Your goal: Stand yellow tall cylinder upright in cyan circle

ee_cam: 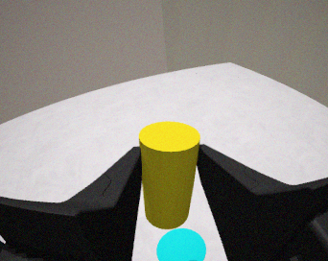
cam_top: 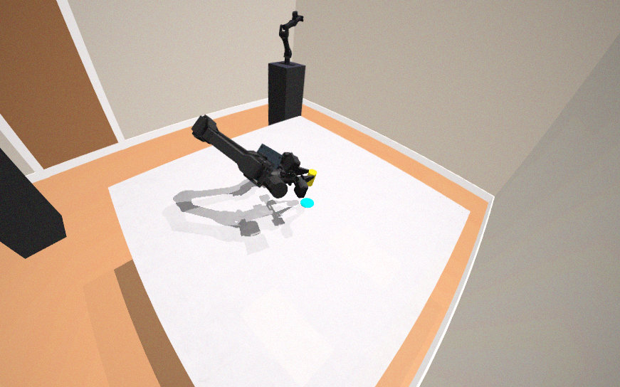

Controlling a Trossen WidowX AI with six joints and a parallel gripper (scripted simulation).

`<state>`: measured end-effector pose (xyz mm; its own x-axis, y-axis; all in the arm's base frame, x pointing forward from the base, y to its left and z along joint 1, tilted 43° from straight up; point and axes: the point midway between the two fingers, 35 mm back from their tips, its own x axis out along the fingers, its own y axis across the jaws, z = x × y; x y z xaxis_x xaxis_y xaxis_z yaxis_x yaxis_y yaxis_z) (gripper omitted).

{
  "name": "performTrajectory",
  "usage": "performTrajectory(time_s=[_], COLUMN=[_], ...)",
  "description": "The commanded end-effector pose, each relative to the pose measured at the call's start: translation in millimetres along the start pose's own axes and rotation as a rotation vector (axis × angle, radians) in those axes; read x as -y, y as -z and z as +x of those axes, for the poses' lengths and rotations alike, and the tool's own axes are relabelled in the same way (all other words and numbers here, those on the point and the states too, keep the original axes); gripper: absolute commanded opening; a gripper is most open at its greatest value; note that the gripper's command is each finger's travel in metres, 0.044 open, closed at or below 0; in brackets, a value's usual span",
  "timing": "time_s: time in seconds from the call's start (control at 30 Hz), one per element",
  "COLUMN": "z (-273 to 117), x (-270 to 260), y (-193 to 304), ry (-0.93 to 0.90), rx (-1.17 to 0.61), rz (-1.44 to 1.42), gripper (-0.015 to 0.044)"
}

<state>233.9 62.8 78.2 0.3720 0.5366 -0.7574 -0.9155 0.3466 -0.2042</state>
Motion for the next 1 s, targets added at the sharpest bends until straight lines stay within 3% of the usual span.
performTrajectory(time_s=[0.0,0.97], z=[-1.9,-8.8], x=[-0.2,1.4], y=[-1.0,-3.6], ry=[0.016,0.081], rx=[0.026,0.108], rz=[-0.021,-0.094], gripper=[0.0105,0.0105])
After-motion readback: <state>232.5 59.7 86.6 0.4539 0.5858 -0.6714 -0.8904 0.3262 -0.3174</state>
